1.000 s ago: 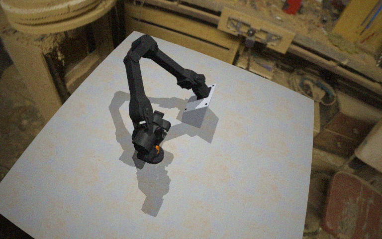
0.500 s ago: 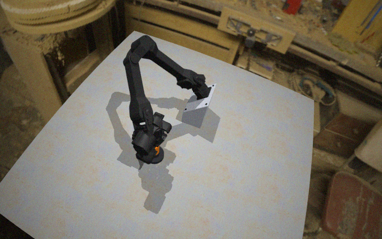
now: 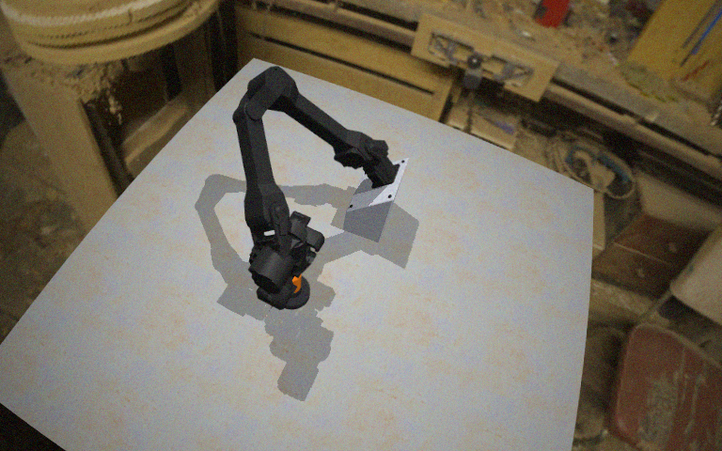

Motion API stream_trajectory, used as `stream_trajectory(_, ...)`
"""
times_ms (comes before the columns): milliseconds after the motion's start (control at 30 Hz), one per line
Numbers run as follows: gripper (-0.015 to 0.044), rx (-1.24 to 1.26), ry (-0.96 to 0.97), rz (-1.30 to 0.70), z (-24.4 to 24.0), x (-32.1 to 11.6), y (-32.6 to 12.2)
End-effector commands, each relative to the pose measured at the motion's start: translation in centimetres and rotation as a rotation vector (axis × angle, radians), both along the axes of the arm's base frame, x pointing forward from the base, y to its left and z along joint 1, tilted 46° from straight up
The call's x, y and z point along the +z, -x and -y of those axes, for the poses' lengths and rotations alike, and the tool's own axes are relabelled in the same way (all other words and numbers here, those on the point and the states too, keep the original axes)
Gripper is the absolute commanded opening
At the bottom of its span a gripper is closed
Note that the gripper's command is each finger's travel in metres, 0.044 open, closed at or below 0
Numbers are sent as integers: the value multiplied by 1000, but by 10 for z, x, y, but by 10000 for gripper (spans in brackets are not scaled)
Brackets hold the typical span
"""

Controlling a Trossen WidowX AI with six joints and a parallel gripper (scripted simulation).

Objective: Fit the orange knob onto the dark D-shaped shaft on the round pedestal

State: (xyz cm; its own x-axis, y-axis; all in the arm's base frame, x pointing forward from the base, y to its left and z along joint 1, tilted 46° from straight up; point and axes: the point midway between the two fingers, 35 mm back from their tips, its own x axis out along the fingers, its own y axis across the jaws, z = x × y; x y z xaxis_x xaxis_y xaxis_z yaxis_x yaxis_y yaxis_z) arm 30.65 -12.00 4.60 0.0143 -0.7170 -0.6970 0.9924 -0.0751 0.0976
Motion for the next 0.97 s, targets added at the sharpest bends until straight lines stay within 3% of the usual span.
stream_trajectory(0, 341, 0, 0, -1, 0, 0, 0)
stream_trajectory(133, 440, 0, 0, -1, 0, 0, 0)
stream_trajectory(467, 440, 0, -1, -1, -2, 2, 0)
stream_trajectory(700, 440, 0, -6, -1, -68, 64, 1)
stream_trajectory(933, 440, 0, -5, -1, -72, 64, -1)
